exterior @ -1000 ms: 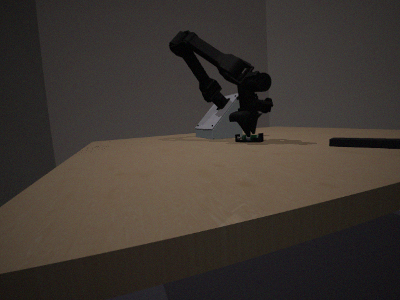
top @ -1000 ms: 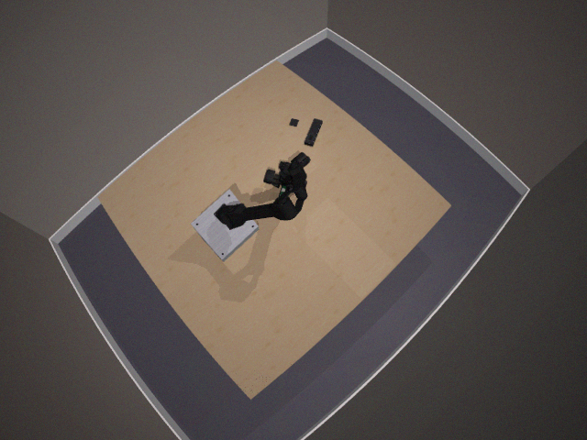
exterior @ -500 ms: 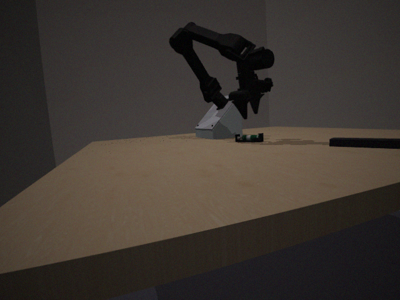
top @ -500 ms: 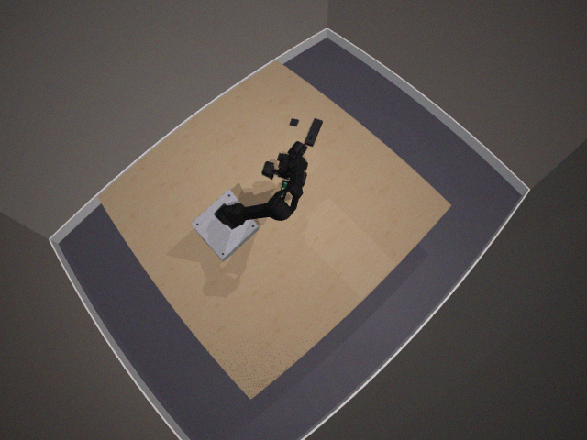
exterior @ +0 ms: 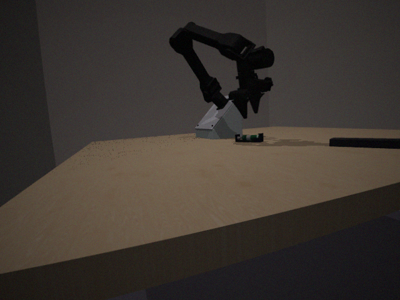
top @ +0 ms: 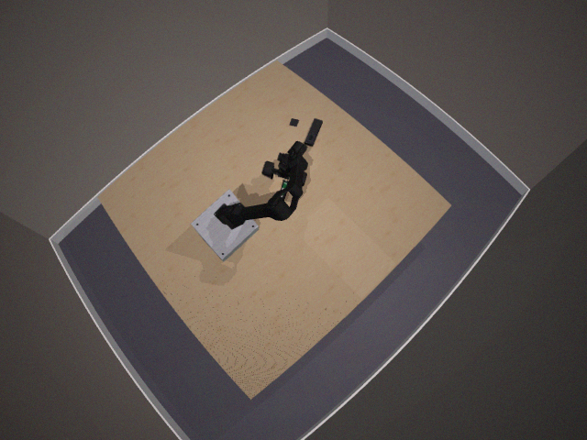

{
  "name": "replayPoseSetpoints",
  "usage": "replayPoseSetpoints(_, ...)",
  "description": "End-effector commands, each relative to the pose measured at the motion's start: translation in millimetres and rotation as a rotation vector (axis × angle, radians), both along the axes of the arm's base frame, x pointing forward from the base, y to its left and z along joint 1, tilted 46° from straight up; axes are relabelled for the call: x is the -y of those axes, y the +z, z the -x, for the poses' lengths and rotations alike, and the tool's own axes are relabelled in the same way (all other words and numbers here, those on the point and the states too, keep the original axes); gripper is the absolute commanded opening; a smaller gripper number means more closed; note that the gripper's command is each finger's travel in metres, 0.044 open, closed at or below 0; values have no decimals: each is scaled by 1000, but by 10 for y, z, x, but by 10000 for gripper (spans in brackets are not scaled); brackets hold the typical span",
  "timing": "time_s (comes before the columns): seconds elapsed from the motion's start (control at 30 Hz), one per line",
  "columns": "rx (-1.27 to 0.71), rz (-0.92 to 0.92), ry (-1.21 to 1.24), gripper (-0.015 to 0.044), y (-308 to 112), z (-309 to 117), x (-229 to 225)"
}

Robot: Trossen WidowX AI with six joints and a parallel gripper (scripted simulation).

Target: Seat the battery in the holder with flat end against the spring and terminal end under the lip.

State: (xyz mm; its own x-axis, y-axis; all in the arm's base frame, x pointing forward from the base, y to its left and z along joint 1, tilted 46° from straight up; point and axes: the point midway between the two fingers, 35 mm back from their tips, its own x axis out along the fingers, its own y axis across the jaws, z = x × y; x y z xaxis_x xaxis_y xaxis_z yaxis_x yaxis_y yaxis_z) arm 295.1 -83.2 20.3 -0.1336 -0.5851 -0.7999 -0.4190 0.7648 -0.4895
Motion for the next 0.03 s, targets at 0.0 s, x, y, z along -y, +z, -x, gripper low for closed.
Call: replayPoseSetpoints(0.0, 2, -4, -6, 440, 0, 2, -7)
